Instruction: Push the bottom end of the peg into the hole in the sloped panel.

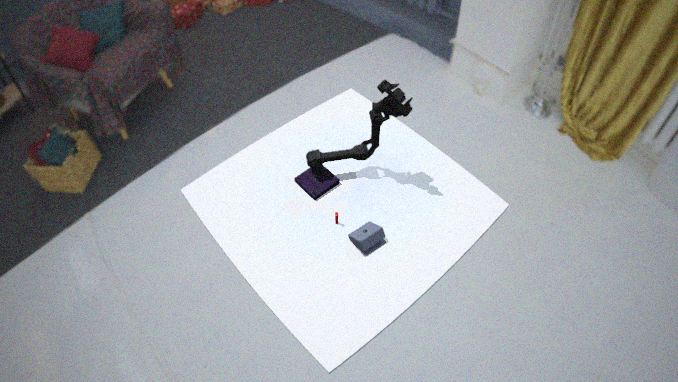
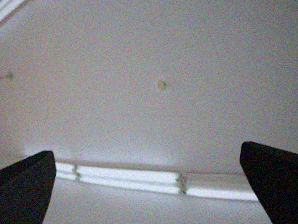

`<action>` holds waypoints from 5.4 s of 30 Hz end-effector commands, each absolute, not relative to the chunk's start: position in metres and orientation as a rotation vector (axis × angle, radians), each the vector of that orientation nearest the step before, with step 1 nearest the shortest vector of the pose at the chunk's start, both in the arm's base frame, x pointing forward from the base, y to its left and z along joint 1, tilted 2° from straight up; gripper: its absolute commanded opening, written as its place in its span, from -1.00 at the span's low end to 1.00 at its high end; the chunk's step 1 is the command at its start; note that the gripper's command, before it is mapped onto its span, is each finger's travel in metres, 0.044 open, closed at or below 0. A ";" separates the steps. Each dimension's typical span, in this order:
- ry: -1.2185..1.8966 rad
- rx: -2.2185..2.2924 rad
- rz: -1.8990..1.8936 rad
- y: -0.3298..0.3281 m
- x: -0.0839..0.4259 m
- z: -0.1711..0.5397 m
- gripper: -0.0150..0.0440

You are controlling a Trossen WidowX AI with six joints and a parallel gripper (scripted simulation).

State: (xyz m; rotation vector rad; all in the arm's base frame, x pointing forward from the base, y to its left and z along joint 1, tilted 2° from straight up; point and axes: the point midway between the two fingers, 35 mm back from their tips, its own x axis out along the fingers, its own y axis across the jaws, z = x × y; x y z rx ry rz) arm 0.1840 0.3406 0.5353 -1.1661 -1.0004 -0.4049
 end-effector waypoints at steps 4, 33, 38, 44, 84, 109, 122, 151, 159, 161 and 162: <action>-1.011 -1.144 -0.424 0.333 0.175 0.544 1.00; -0.985 -0.593 -0.744 0.115 0.049 0.643 1.00; -0.925 -0.491 -0.779 0.069 0.045 0.644 1.00; -0.839 -0.376 -0.810 0.015 0.047 0.638 1.00; -0.162 0.046 -0.777 -0.196 0.170 0.512 1.00; 0.459 0.039 -0.509 -0.199 0.285 0.361 1.00; 0.793 -0.056 -0.311 -0.169 0.321 0.279 1.00; 1.457 -0.396 0.297 -0.065 0.319 0.128 1.00; 1.492 -0.420 0.339 -0.057 0.314 0.121 1.00; 1.492 -0.420 0.339 -0.057 0.314 0.121 1.00; 1.492 -0.420 0.339 -0.057 0.314 0.121 1.00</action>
